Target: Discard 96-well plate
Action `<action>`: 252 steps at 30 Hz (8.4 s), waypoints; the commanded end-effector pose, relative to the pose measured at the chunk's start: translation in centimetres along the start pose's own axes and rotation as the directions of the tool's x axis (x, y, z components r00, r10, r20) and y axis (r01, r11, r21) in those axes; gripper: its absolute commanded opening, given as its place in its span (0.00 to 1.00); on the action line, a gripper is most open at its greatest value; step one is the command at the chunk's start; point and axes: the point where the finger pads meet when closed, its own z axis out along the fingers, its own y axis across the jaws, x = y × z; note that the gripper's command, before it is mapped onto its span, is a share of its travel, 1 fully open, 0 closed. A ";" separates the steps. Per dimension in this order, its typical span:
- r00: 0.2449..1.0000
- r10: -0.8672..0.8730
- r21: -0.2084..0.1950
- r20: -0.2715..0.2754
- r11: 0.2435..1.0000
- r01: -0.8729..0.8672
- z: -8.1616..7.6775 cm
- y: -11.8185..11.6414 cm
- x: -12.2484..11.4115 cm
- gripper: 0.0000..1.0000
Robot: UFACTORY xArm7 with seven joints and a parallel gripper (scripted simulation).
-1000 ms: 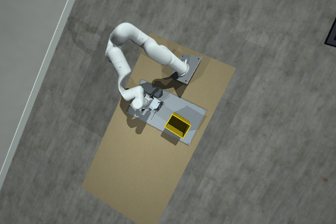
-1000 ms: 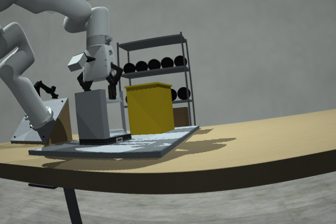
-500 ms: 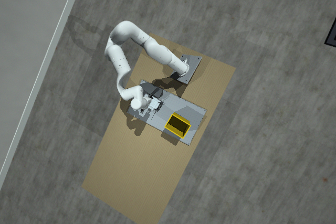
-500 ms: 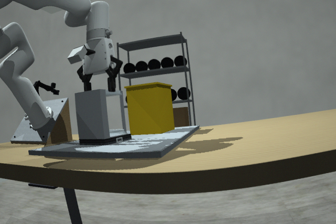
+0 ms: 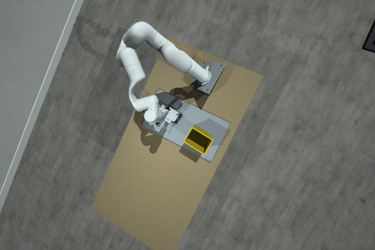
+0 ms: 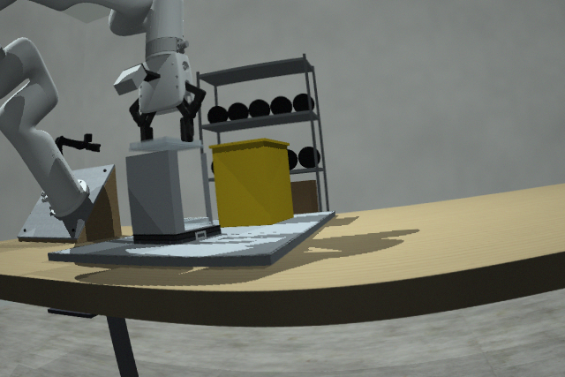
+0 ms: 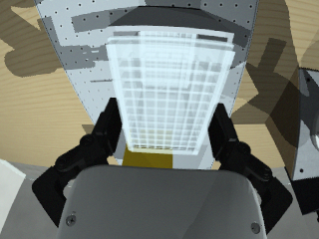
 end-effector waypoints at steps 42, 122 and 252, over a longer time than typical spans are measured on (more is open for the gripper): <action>1.000 0.000 0.004 0.001 1.000 0.000 -6.6 -0.1 0.0 0.00; 0.999 -0.038 0.004 0.003 0.999 0.038 -7.2 -1.6 -17.3 0.00; 0.999 -0.037 0.003 0.004 0.999 0.037 -4.4 -2.9 -31.4 0.00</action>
